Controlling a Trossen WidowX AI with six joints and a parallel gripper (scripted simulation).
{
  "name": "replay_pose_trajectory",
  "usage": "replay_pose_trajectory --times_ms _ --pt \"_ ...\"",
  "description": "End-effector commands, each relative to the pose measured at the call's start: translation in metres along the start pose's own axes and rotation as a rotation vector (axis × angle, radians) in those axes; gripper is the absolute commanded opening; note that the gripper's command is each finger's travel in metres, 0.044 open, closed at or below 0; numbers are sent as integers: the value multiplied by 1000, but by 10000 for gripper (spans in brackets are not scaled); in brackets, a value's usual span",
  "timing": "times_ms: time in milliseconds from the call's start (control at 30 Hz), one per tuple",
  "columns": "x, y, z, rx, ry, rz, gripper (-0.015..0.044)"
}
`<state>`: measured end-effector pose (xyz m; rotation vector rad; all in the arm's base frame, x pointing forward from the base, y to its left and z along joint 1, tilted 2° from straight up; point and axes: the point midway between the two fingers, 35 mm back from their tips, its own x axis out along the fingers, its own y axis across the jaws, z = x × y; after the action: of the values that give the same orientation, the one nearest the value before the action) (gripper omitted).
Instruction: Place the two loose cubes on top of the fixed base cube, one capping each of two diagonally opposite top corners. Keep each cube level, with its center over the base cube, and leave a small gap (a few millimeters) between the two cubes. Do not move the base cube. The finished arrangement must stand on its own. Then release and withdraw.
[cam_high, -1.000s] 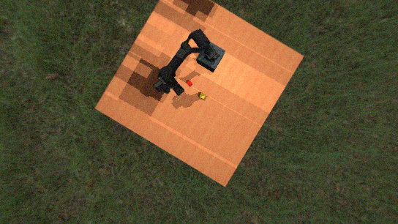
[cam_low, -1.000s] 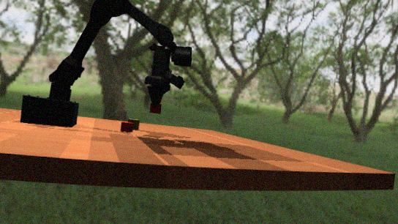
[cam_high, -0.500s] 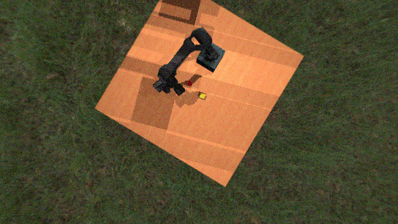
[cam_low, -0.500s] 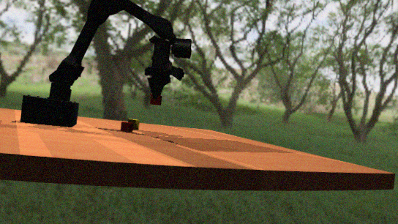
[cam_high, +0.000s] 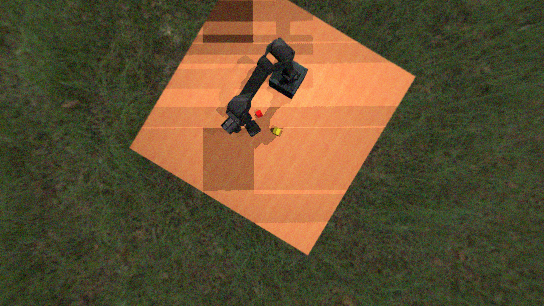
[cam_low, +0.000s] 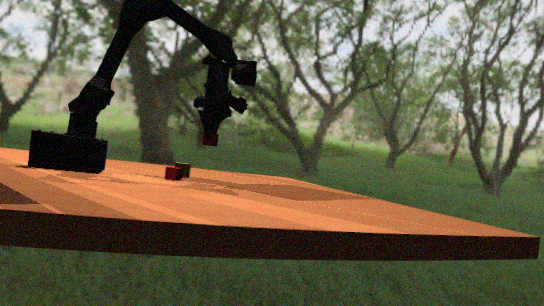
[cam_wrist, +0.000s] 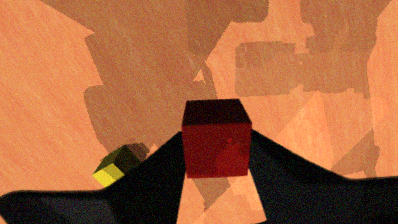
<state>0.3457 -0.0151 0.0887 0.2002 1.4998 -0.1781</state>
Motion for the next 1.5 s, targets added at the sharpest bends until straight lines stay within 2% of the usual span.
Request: replay_pose_trajectory --times_ms 0,1467 --pt "3 10 -6 18 1 -3 105" --pt "24 110 -93 207 8 5 105"
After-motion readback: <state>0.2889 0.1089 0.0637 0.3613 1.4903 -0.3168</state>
